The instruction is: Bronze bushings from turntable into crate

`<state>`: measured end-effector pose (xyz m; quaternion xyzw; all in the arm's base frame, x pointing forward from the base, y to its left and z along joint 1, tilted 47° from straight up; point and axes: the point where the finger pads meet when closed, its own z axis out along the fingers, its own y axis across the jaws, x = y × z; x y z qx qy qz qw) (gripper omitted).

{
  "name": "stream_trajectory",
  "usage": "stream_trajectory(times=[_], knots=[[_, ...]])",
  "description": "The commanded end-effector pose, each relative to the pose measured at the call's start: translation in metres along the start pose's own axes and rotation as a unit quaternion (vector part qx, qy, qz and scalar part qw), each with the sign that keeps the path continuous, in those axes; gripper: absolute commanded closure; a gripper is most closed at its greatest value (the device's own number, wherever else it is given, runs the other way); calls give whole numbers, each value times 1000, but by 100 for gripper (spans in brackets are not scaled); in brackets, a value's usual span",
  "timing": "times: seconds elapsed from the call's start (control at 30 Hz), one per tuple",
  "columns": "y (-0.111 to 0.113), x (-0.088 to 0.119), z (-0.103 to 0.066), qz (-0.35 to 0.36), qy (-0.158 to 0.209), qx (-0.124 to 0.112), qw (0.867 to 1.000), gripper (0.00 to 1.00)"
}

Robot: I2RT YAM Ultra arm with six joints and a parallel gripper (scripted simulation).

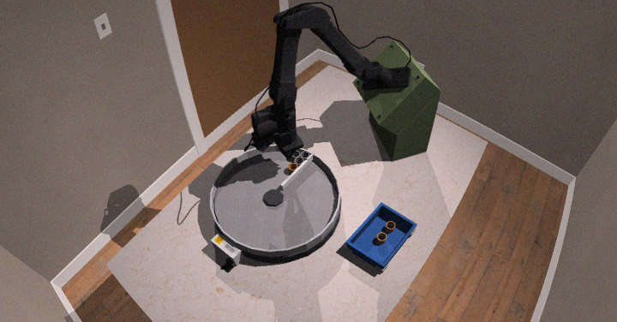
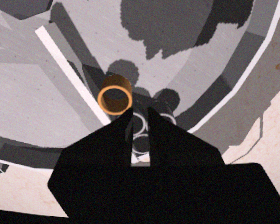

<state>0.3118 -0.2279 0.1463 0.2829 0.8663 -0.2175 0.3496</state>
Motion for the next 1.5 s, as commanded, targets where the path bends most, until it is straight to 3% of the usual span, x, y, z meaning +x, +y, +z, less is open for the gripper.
stream_trajectory(times=[0.0,1.47], knots=[[13,-13,-13,-23,-13,-35,999,87],[12,-12,-9,-21,-9,-33,999,87]])
